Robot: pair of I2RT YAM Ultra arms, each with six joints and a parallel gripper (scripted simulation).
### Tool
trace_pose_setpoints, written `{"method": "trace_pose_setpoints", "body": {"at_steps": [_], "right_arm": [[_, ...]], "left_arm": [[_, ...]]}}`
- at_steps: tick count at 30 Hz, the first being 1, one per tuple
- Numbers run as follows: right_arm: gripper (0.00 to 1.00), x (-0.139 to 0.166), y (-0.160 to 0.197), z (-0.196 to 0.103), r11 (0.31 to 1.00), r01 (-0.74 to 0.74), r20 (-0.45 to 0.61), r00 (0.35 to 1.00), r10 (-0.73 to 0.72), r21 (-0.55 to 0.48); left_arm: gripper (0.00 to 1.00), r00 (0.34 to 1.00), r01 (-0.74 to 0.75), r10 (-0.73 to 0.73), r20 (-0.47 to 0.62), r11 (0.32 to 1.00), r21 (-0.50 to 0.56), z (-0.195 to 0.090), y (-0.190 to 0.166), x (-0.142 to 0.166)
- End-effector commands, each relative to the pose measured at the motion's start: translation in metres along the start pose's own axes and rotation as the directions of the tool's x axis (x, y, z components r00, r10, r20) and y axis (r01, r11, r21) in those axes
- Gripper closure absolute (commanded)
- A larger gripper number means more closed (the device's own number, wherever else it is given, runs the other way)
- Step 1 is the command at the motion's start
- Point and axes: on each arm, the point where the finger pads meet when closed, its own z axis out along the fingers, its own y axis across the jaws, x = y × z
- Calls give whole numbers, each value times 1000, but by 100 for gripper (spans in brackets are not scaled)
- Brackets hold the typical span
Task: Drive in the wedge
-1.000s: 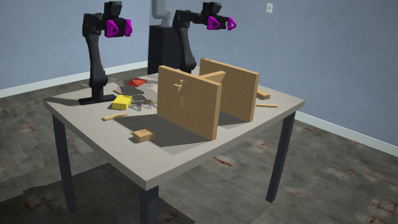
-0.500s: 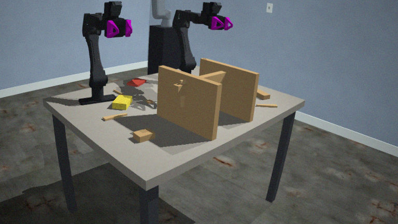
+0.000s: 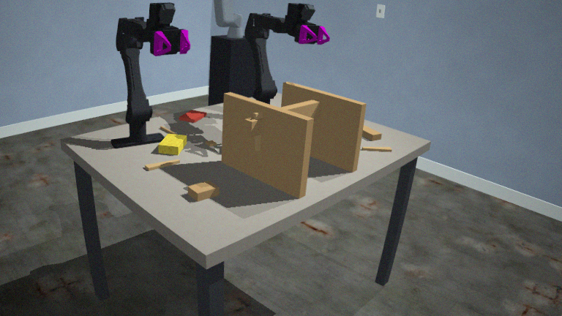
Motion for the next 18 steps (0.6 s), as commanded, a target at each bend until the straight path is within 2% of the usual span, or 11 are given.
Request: {"method": "trace_pose_setpoints", "body": {"at_steps": [1, 6, 9, 18], "right_arm": [[46, 0, 9, 5, 1000, -23, -52, 998, 22, -10], [46, 15, 29, 17, 998, -50, -169, 985, 43, -36], [46, 18, 33, 19, 998, -52, -192, 980, 43, -39], [46, 48, 88, 34, 993, -81, -417, 908, 36, -91]], "left_arm": [[46, 997, 37, -37, -72, 999, -5, 6, -4, 4], [46, 974, 82, -86, -208, 996, -29, 19, -7, 22], [46, 967, 88, -95, -236, 995, -42, 21, -4, 25], [46, 860, 137, -176, -479, 984, -114, 39, -20, 57]]}}
